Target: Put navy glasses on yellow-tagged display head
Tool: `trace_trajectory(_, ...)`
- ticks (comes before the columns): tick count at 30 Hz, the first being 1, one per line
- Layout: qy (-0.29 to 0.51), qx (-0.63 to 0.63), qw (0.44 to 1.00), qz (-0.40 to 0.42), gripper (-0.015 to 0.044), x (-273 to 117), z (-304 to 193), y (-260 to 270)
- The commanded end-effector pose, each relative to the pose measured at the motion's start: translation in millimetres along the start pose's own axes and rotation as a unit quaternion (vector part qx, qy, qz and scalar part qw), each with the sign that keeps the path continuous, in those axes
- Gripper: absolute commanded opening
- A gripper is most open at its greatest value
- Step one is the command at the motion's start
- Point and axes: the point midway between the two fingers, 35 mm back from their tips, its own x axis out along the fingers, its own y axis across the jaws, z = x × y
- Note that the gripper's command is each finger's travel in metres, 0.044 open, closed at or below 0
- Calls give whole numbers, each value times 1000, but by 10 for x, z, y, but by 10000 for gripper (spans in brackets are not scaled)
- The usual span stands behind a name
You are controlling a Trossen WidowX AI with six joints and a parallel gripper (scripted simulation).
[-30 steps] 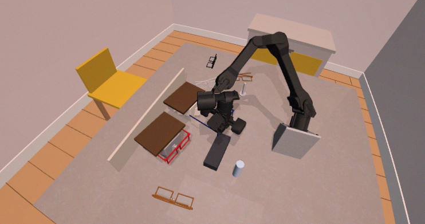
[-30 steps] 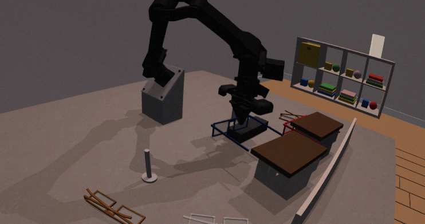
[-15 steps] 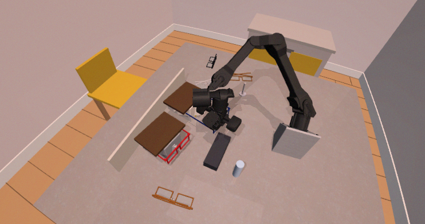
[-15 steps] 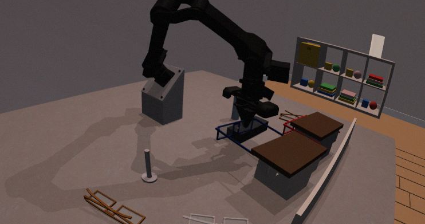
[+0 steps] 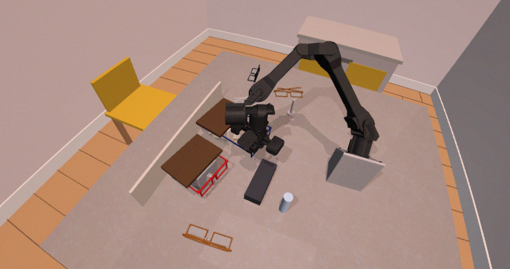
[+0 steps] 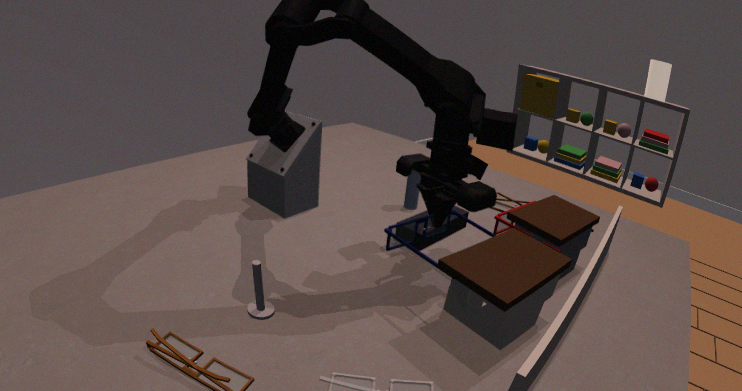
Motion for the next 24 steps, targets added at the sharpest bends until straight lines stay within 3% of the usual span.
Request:
trace_trajectory(1, 2, -4, 1000, -2, 0, -6, -3, -67)
trace_trajectory(24, 2, -3, 1000, -2, 0, -2, -5, -387)
